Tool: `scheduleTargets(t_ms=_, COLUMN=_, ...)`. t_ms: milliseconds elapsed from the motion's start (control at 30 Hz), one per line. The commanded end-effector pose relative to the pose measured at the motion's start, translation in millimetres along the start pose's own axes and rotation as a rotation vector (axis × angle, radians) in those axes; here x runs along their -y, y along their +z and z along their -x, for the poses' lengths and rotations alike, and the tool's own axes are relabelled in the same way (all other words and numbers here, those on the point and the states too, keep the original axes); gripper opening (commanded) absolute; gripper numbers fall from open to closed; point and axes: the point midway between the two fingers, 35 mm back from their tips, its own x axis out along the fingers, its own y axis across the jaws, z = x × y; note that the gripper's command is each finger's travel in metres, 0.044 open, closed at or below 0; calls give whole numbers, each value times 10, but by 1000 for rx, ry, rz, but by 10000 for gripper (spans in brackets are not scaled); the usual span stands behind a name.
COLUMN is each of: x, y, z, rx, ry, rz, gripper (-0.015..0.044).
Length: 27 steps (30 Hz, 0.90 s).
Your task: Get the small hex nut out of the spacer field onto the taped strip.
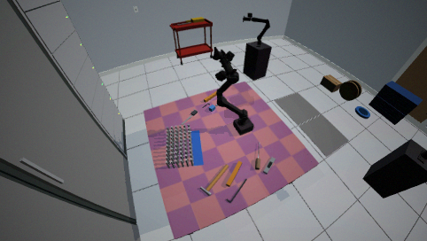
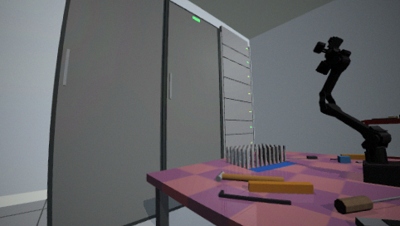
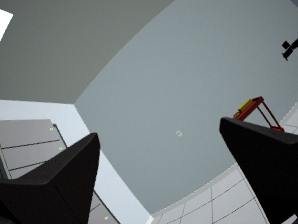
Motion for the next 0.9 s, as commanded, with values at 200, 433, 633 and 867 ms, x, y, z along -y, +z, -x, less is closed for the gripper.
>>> scheduleTargets(t_ms=200, x=218, y=518, z=78, rx=166, ry=-14, rz=130, gripper=440)
scheduleTargets(t_ms=433, x=422, y=1186, z=422, rx=391, ry=-66, rz=382, gripper=440)
scheduleTargets(t_ms=633, x=513, y=1793, z=965, rx=628, ry=-182, rz=656, gripper=440)
scheduleTargets(t_ms=867, x=401, y=2245, z=1733, rx=886, ry=-362, rz=993, gripper=440)
